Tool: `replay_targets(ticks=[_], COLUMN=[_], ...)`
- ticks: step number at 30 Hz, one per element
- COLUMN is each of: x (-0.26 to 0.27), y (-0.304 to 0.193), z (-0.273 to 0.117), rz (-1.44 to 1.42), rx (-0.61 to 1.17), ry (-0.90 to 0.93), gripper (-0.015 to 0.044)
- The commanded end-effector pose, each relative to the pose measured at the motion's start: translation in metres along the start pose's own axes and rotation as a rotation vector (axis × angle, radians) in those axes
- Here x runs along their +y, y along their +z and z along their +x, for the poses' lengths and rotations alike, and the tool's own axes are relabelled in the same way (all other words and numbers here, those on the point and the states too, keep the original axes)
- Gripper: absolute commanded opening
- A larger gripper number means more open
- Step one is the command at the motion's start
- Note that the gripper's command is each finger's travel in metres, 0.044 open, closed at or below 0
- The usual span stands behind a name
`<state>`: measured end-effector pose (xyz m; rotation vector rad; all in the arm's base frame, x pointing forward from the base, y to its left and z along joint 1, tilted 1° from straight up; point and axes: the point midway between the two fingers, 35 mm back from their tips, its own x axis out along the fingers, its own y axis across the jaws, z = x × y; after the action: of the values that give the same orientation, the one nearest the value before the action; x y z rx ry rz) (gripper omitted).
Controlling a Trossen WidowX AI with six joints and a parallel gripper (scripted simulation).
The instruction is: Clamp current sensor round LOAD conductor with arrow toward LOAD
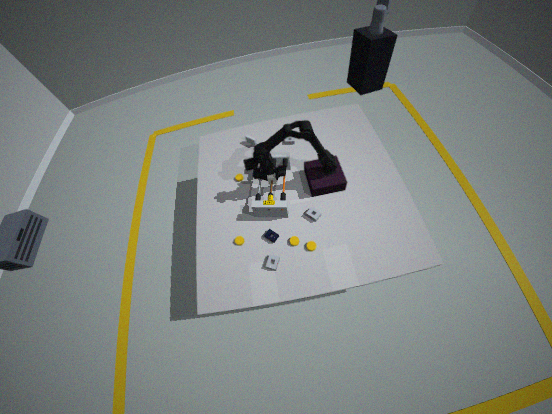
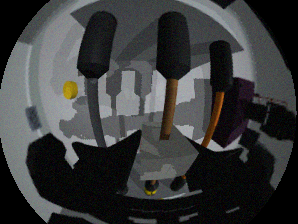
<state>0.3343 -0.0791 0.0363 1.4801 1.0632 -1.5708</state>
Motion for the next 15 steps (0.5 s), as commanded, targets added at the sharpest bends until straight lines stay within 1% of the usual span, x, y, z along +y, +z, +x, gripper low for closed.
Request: replay_targets(ticks=[1,11,15], x=[0.0000,0.0000,0.0000], y=[0.0000,0.0000,0.0000], z=[-0.0001,-0.0001,-0.0001], rz=[0.000,0.000,0.000], rx=[0.000,0.000,0.000], ry=[0.000,0.000,0.000], gripper=[0.0256,0.0256,0.0361])
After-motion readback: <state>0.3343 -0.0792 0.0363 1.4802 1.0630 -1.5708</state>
